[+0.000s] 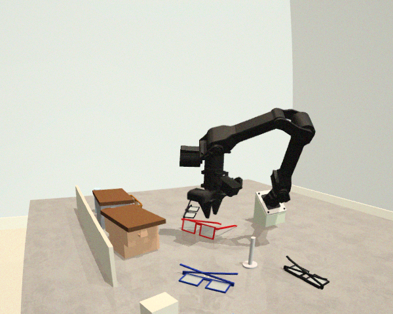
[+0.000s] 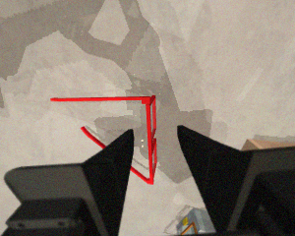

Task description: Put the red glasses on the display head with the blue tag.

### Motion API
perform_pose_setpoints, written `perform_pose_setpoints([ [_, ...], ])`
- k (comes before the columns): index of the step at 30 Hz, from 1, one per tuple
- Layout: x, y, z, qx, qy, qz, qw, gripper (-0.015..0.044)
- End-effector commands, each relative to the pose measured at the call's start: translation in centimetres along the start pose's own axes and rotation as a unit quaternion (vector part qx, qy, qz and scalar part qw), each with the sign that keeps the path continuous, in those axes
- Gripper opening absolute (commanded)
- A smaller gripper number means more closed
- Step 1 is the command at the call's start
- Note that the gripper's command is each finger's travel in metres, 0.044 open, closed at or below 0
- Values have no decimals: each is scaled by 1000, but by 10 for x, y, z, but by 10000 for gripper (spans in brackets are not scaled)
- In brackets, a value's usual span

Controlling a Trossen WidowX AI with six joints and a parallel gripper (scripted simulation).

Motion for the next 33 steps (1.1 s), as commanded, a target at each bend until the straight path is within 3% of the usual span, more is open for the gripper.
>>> perform_pose_setpoints([
  [1, 14, -4, 13, 8, -17, -13, 1000, 200],
  [2, 14, -4, 13, 8, -17, -13, 1000, 200],
  [5, 14, -4, 13, 8, -17, -13, 1000, 121],
  [33, 16, -33, 8, 8, -17, -13, 1000, 120],
])
Point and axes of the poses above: the point midway between the two fingers, 35 mm back from their tips, its own y axis back along the fingers, its own z axis across the jaws, x = y × z, the point moved 8 cm from there along y, back along the fingers, and after that the axes turned 6 degrees about y, right-handed, at the moved point
